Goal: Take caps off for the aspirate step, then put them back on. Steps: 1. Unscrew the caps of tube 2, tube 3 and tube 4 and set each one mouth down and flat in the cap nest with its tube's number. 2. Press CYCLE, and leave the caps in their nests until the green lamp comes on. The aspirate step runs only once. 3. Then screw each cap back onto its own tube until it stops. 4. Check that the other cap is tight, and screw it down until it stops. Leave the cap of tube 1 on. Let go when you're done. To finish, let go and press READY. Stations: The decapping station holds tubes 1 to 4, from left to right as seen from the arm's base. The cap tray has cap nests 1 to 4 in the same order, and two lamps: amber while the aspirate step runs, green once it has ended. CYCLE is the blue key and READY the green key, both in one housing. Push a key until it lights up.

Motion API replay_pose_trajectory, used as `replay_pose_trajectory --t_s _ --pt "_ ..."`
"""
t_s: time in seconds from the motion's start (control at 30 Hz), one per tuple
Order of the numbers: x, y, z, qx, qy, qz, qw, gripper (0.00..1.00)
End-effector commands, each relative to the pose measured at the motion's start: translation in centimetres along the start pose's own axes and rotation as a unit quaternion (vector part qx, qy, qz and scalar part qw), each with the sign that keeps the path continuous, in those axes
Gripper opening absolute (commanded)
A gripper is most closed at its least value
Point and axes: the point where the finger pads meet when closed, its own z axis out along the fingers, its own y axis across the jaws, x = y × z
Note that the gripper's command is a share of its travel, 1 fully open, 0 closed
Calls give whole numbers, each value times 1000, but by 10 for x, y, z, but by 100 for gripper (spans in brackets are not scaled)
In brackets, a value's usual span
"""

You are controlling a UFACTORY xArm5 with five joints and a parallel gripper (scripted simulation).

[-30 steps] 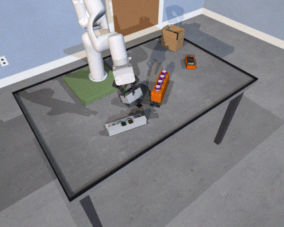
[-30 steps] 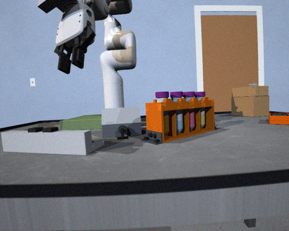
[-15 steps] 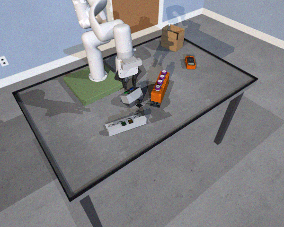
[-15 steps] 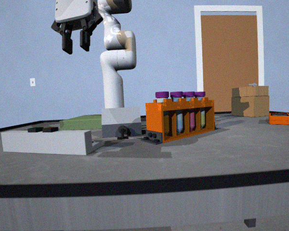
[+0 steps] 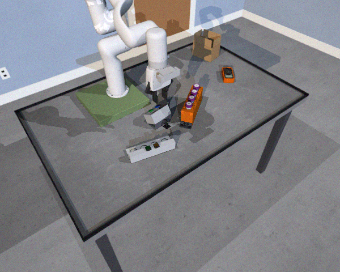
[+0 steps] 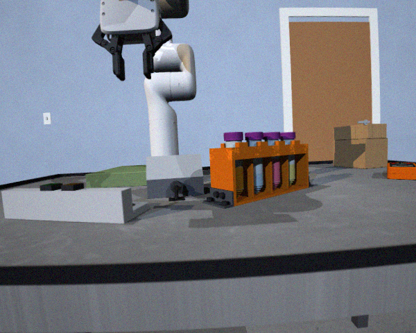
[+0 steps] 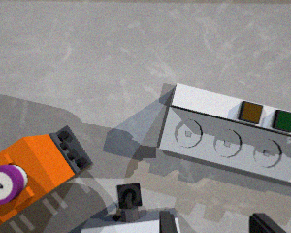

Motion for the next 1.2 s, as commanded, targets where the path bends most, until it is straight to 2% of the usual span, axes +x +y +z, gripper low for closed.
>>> replay_pose_trajectory --t_s 0.0,0.1,0.4,1.17 --pt "1 -18 15 0 3 -24 1000 46" --pt "-1 -34 32 1 3 -48 999 46" --pt "-6 -70 69 2 2 -105 995 46" --pt "-6 -70 69 4 0 -260 966 46"
